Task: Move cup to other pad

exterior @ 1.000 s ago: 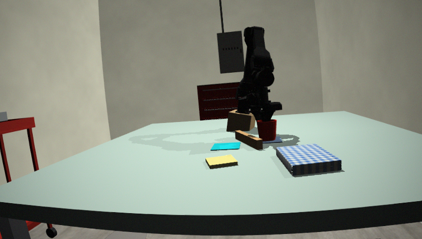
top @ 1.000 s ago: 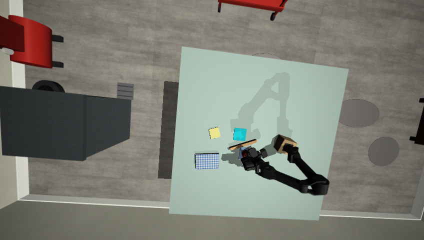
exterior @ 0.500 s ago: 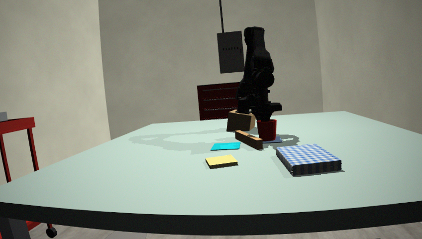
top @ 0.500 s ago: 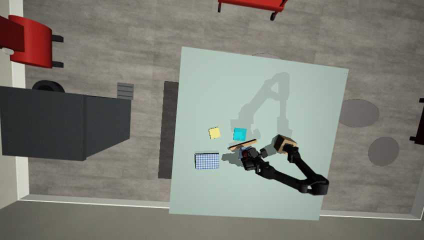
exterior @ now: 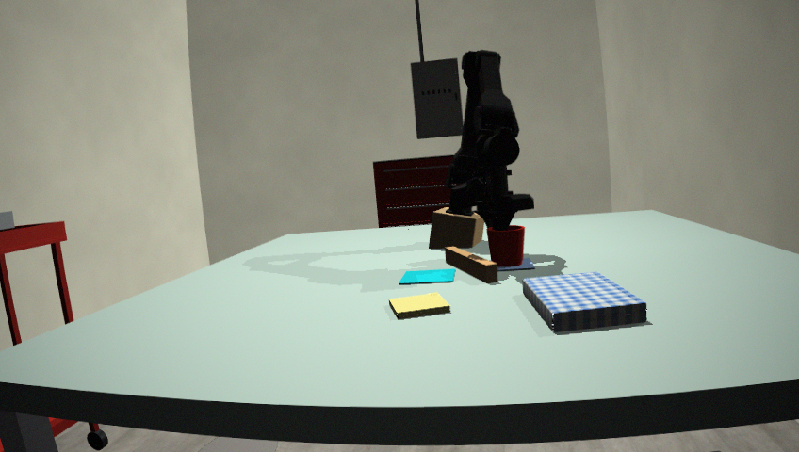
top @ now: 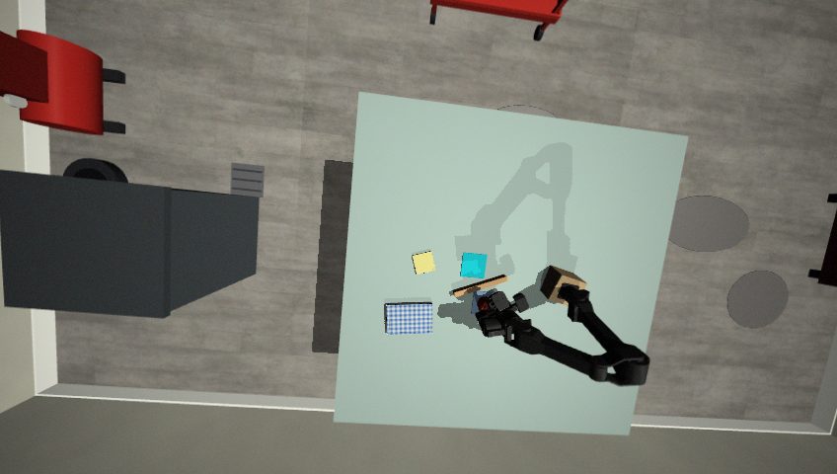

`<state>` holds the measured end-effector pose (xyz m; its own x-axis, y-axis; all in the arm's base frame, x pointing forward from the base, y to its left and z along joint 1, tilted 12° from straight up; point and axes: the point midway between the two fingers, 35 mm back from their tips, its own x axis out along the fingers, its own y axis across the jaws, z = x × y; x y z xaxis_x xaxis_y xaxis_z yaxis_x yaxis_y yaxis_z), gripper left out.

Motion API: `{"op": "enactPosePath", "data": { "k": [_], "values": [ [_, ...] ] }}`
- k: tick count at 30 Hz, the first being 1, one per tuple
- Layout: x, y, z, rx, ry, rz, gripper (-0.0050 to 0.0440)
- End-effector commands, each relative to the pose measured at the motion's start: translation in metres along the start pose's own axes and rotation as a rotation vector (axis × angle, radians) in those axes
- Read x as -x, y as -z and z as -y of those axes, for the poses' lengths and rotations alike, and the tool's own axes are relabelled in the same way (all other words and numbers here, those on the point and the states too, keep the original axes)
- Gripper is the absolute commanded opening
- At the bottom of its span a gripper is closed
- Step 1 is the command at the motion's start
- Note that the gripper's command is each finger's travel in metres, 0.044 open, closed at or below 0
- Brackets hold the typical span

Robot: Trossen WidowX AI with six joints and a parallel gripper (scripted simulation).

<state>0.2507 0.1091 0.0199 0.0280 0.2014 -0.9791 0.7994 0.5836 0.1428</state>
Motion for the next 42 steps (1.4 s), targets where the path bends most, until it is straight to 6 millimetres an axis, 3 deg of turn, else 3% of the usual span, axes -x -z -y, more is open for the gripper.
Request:
{"op": "enactPosePath", "data": {
  "k": [1, 4, 17, 42],
  "values": [
    [0.006, 0.000, -0.001, -0.001, 0.001, 0.000, 0.0000],
    [0.009, -0.001, -0.001, -0.001, 0.001, 0.000, 0.0000],
    [0.056, 0.001, 0.005, -0.003, 0.006, -0.001, 0.0000],
    [0.055, 0.002, 0.009, -0.005, 0.011, -0.002, 0.0000]
  ]
}}
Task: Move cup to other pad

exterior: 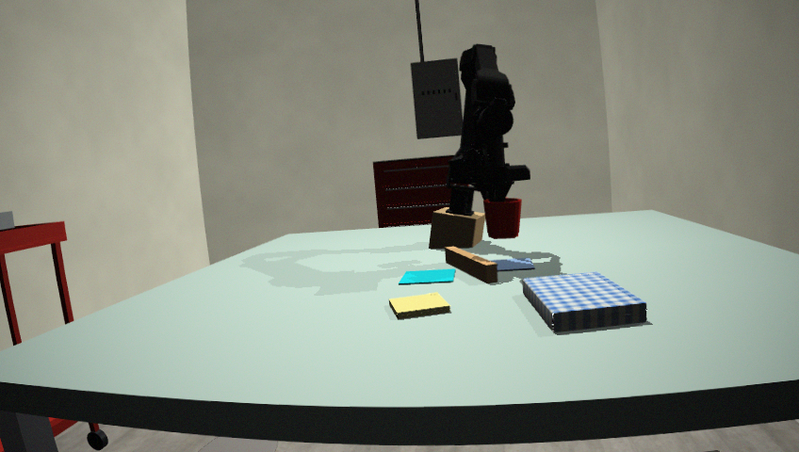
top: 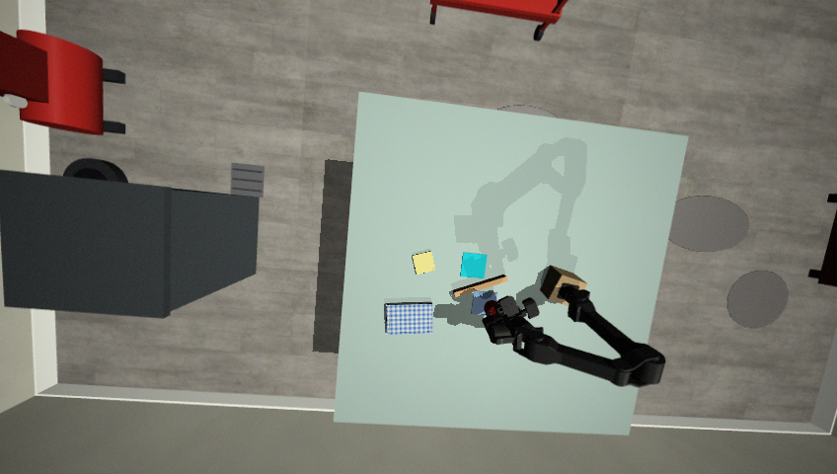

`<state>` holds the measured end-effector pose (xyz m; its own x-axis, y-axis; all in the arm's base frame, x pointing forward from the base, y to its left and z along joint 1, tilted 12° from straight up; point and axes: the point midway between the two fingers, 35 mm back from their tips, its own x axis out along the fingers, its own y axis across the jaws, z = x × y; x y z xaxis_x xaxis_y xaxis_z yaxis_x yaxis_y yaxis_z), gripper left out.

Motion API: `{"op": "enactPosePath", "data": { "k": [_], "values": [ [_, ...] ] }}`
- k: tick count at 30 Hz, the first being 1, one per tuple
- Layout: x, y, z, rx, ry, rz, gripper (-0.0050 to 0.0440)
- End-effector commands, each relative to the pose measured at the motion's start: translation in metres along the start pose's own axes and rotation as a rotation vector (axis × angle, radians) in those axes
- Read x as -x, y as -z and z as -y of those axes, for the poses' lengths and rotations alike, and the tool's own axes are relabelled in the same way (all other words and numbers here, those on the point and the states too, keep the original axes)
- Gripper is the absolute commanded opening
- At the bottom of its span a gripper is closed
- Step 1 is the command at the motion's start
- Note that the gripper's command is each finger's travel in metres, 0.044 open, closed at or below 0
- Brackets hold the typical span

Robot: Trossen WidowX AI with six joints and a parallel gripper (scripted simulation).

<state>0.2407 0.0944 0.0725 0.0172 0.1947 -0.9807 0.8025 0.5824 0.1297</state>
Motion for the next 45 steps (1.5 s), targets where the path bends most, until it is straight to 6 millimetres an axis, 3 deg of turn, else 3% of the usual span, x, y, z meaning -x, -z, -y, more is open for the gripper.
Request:
{"op": "enactPosePath", "data": {
  "k": [1, 45],
  "values": [
    [0.000, 0.000, 0.000, 0.000, -0.002, -0.001, 0.0000],
    [0.001, -0.076, 0.008, 0.001, -0.006, 0.000, 0.0000]
  ]
}}
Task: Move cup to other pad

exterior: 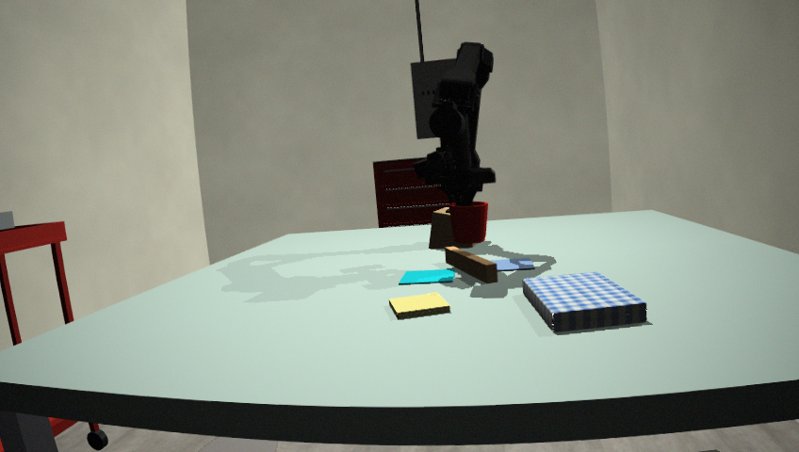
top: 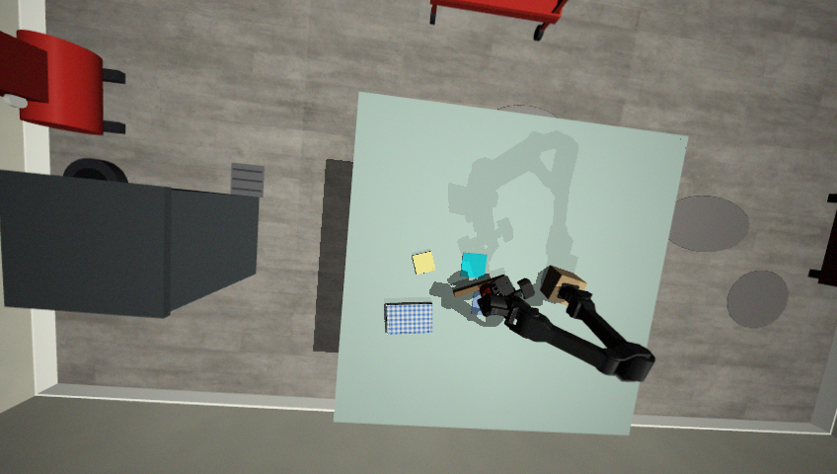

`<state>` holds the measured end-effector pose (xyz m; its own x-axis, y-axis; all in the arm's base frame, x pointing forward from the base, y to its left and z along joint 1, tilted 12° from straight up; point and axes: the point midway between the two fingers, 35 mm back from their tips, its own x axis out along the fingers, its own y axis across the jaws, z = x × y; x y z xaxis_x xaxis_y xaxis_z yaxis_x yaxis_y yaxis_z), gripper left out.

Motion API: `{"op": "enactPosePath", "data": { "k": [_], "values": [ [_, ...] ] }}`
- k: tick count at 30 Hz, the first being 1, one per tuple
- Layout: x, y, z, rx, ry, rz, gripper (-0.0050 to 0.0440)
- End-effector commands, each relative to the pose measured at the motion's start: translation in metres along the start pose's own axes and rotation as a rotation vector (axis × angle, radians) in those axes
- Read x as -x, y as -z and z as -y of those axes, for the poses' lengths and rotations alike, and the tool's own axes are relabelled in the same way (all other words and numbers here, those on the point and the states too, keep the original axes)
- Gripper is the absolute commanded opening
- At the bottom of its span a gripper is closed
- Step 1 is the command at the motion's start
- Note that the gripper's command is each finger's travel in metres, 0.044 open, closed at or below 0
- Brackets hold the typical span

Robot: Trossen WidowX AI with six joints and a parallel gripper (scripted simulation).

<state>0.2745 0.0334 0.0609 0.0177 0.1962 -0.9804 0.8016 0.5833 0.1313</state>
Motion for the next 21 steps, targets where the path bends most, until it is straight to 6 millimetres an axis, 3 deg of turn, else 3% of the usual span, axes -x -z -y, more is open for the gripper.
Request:
{"op": "enactPosePath", "data": {
  "k": [1, 21],
  "values": [
    [0.002, -0.006, -0.002, 0.000, -0.005, 0.001, 0.0000],
    [0.003, -0.051, 0.002, 0.000, -0.005, 0.001, 0.0000]
  ]
}}
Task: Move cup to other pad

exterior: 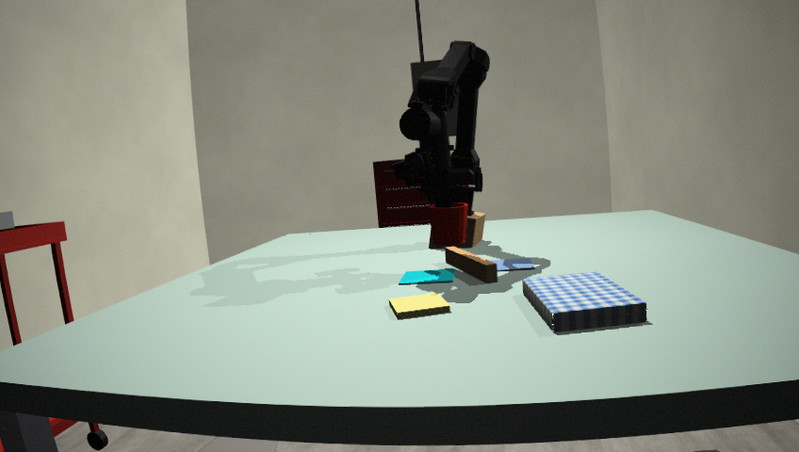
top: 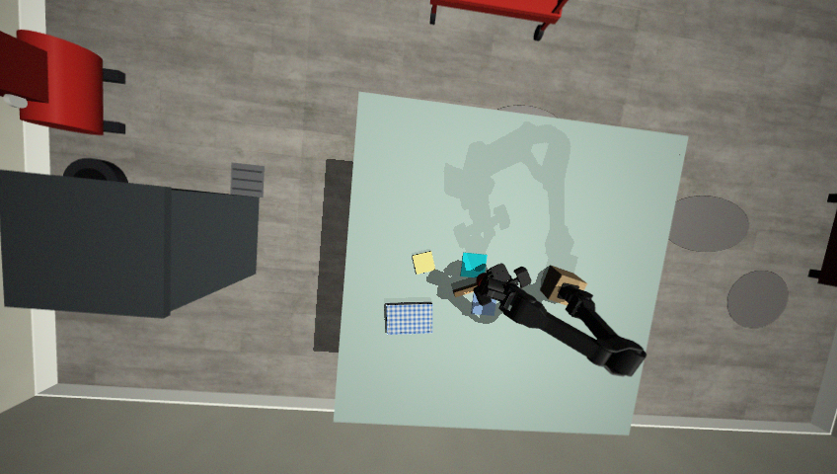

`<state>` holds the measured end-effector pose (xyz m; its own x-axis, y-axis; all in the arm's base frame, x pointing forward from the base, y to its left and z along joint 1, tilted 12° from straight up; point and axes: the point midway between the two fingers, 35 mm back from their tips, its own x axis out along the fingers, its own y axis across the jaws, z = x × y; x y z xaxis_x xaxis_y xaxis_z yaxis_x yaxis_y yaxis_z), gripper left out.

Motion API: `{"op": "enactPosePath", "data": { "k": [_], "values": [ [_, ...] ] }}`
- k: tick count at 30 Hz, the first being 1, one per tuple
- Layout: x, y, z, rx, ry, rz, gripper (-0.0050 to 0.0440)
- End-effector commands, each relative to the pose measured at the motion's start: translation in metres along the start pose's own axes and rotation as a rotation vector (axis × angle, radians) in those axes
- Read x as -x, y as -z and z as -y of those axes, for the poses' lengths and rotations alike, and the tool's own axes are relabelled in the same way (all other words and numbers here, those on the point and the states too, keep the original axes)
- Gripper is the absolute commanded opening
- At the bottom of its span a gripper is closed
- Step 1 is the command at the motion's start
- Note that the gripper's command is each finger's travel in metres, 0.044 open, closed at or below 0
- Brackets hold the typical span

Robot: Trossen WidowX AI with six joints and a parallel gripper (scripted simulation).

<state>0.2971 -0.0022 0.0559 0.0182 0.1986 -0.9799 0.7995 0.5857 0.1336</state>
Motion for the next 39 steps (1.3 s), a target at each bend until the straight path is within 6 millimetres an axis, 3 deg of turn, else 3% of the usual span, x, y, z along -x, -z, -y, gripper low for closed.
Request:
{"op": "enactPosePath", "data": {
  "k": [1, 21, 39],
  "values": [
    [0.002, -0.011, -0.001, -0.003, -0.004, 0.003, 0.0000],
    [0.003, -0.048, 0.000, -0.003, -0.004, 0.003, 0.0000],
    [-0.033, -0.050, -0.001, -0.003, -0.004, 0.003, 0.0000]
  ]
}}
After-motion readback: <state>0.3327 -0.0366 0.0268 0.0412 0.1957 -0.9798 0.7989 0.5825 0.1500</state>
